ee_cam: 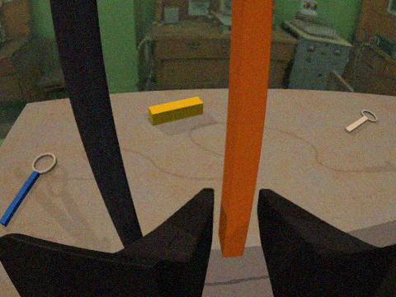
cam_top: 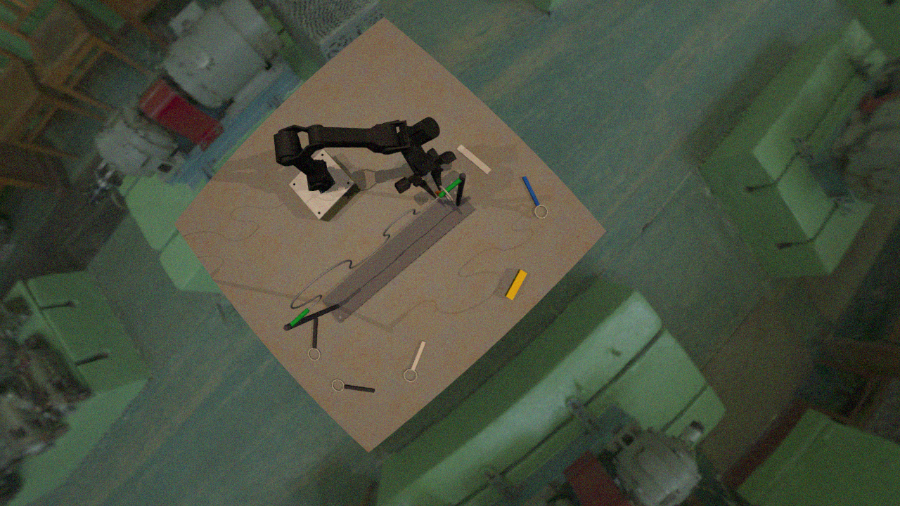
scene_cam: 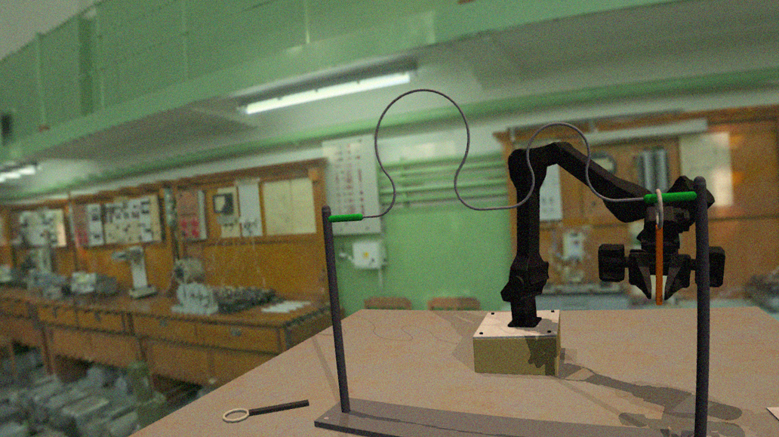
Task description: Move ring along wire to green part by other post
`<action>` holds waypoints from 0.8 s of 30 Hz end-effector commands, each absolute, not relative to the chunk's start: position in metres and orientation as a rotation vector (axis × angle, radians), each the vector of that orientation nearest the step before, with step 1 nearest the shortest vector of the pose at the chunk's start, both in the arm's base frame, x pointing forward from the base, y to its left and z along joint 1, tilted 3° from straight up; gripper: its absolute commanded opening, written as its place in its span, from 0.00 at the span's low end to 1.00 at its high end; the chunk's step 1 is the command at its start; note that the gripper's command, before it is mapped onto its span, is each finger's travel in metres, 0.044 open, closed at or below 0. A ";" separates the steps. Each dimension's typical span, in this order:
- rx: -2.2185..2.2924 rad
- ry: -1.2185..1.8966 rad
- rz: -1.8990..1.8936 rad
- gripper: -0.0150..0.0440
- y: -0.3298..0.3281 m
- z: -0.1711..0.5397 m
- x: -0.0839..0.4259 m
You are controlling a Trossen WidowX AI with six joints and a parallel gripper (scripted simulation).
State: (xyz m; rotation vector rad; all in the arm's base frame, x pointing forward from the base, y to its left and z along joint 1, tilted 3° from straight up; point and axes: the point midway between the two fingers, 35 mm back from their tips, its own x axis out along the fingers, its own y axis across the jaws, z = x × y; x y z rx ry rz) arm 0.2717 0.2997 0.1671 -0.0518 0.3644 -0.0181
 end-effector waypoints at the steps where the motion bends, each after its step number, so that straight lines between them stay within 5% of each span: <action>1: -0.050 0.365 -0.019 0.53 0.300 0.168 0.268; 24: -0.051 0.367 -0.022 0.53 0.301 0.183 0.225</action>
